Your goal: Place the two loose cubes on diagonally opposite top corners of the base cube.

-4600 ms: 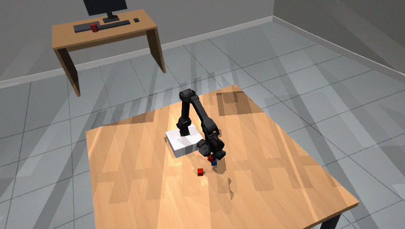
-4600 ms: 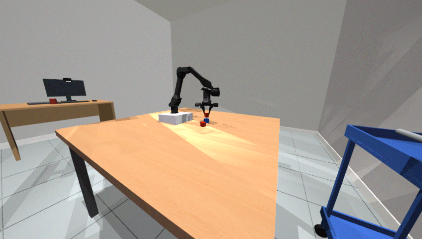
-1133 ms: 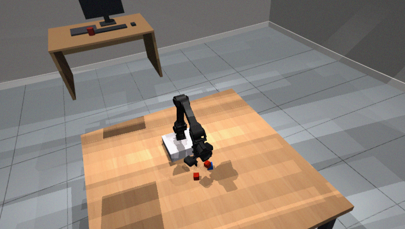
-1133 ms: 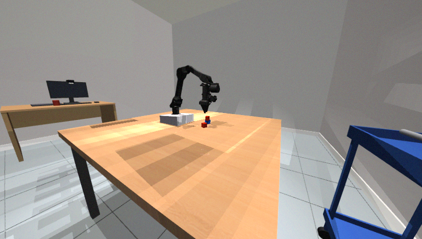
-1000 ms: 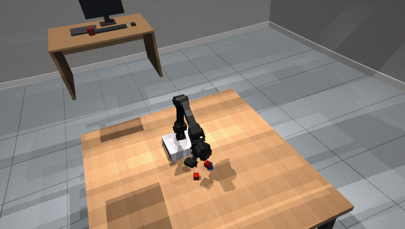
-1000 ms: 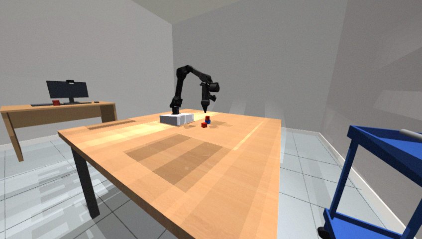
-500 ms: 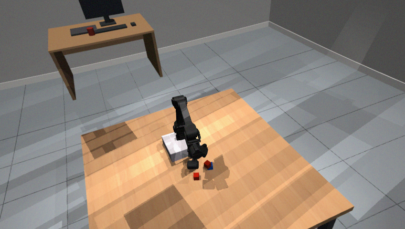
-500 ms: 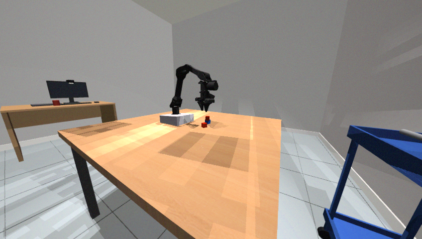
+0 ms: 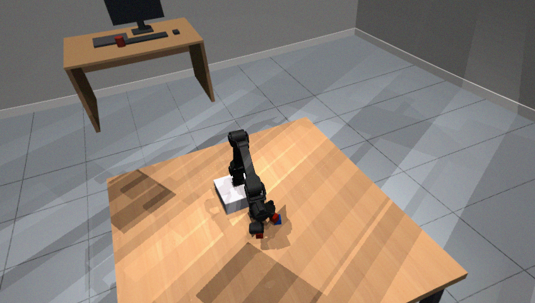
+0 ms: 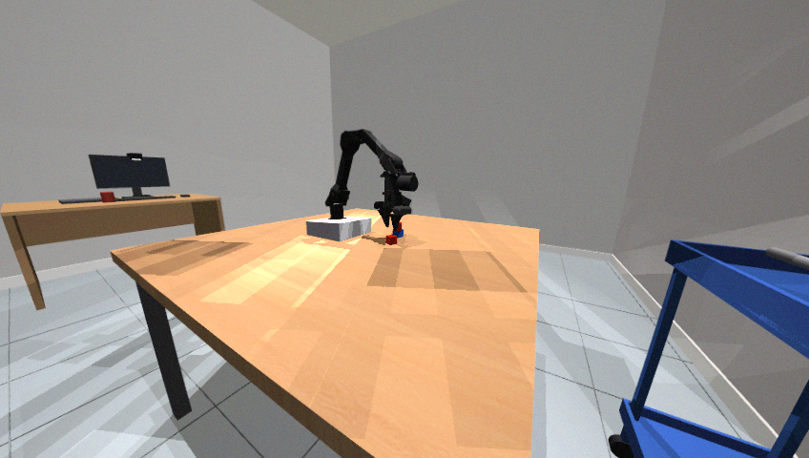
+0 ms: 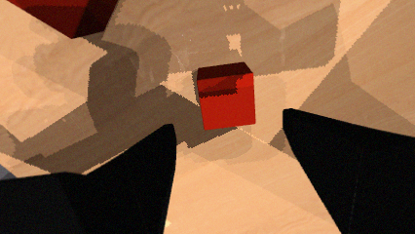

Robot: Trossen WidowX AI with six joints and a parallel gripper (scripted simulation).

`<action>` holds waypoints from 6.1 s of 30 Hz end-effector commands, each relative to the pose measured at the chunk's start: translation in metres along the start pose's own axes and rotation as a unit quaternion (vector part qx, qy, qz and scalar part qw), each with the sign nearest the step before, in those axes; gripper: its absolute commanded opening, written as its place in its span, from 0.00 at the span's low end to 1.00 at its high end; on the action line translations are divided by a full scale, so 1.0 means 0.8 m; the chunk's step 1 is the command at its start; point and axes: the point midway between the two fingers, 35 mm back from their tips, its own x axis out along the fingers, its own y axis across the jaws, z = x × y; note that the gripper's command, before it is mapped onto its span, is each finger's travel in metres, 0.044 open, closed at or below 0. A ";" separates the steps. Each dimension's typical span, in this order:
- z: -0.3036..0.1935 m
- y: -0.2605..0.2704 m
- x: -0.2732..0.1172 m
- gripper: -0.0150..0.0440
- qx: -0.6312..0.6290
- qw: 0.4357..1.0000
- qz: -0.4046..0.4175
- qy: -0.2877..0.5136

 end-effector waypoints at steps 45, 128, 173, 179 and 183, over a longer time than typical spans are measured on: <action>0.001 -0.005 0.034 0.43 -0.001 1.000 -0.005 0.000; 0.090 0.072 -0.070 0.43 0.680 0.733 0.000 -0.005; 0.119 0.114 -0.027 0.43 0.911 0.412 0.025 0.005; 0.119 0.114 -0.026 0.43 0.911 0.413 0.024 0.005; 0.120 0.114 -0.015 0.43 0.907 0.421 0.018 0.002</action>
